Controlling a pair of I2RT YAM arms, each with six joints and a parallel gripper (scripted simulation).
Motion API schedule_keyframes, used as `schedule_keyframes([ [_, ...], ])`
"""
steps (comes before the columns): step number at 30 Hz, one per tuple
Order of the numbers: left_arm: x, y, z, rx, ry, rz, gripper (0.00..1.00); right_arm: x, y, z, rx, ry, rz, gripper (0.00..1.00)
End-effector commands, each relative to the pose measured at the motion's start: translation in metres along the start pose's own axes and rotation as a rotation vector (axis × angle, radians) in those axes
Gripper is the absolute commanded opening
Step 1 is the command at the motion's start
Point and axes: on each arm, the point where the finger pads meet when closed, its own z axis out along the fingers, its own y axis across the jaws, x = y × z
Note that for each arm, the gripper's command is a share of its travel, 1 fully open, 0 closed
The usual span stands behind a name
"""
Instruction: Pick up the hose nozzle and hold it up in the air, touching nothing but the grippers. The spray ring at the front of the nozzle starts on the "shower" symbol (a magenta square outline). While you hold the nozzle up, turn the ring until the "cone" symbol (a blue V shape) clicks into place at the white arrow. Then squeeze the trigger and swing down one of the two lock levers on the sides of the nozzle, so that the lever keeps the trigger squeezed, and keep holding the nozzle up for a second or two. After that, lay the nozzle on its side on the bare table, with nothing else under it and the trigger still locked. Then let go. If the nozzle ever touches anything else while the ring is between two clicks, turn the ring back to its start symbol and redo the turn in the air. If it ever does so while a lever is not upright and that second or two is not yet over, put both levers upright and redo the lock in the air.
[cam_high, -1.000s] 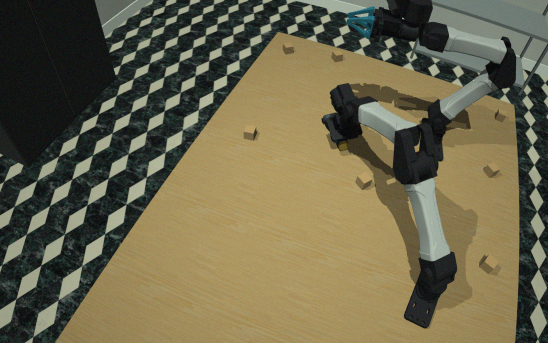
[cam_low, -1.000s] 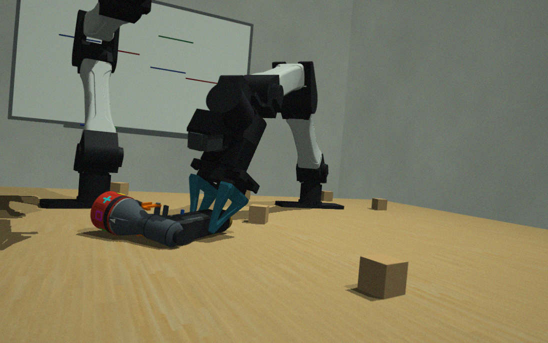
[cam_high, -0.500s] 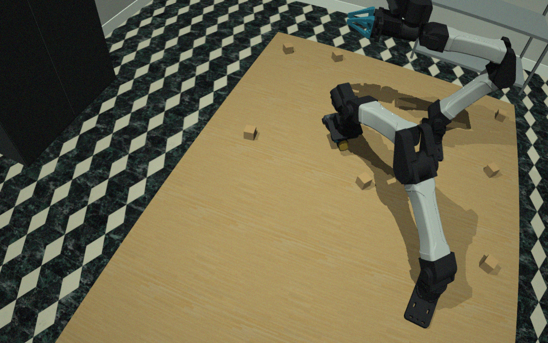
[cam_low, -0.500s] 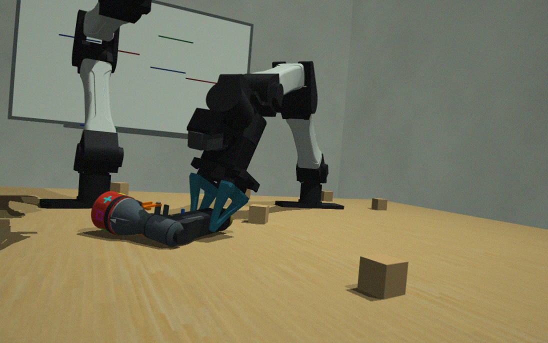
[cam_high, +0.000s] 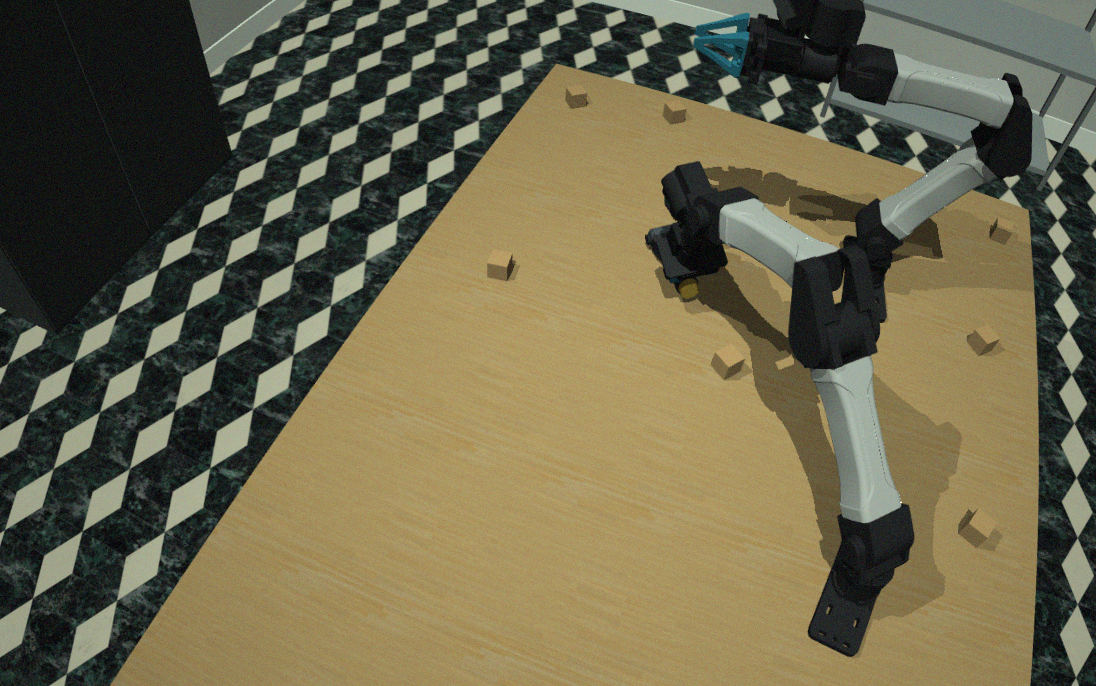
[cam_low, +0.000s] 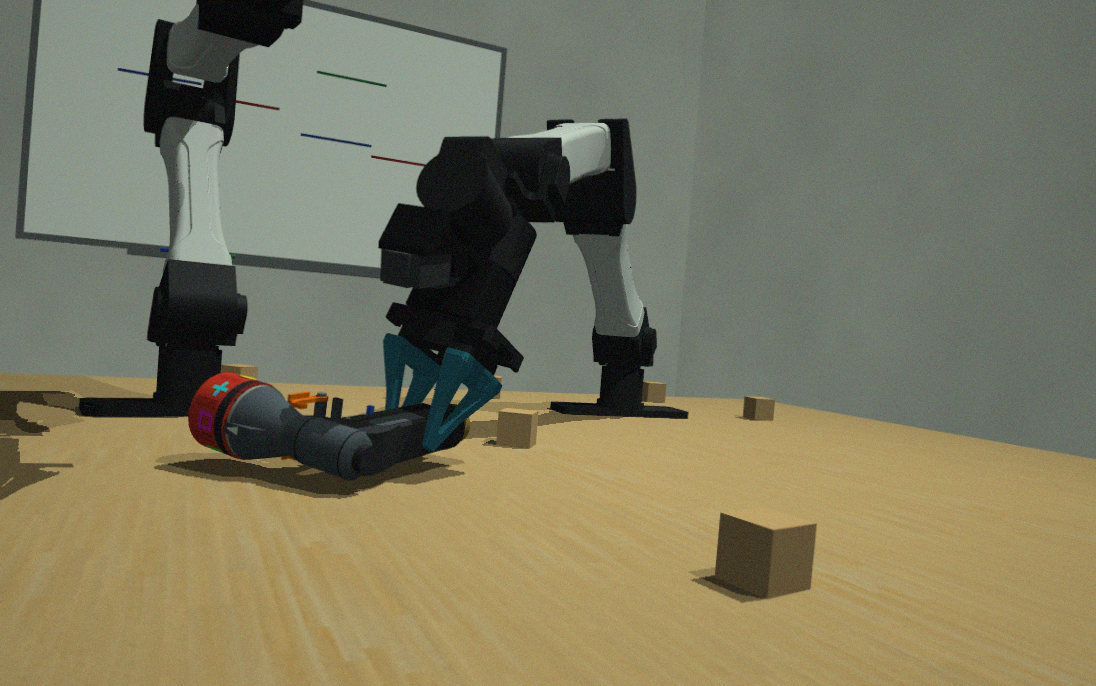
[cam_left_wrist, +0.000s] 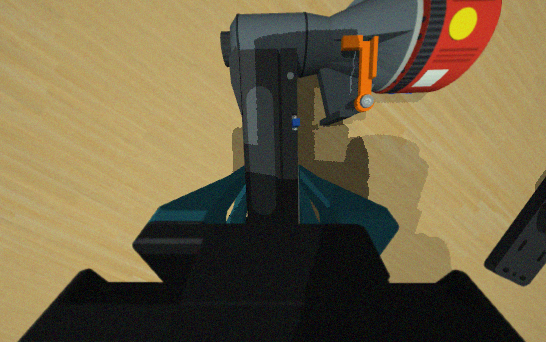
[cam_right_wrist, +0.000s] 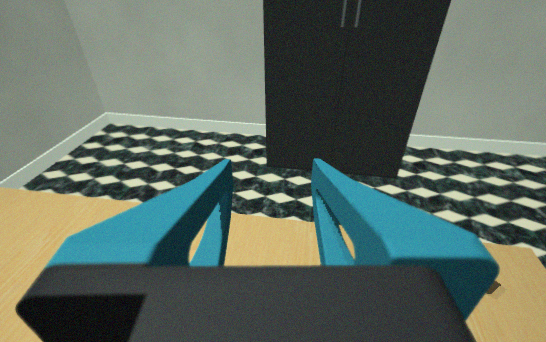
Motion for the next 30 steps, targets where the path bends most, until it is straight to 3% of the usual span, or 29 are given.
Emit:
schedule_keyframes([
  [1, -0.040, -0.004, -0.033, 0.006, -0.134, 0.015, 0.36, 0.001, 0.003, -0.001, -0.009, -0.006, -0.006, 0.37],
  [11, -0.041, -0.003, -0.033, 0.006, -0.136, 0.015, 0.36, 0.001, 0.003, -0.001, -0.009, -0.006, -0.006, 0.37],
  [17, -0.031, -0.001, -0.016, 0.009, -0.102, 0.008, 0.36, 0.001, 0.003, -0.001, -0.009, -0.006, -0.006, 0.37],
  [20, -0.041, -0.003, -0.032, 0.006, -0.135, 0.014, 0.36, 0.001, 0.003, -0.001, -0.009, -0.006, -0.006, 0.37],
  [30, -0.040, -0.002, -0.029, 0.006, -0.130, 0.013, 0.36, 0.001, 0.003, -0.001, -0.009, -0.006, -0.006, 0.37],
])
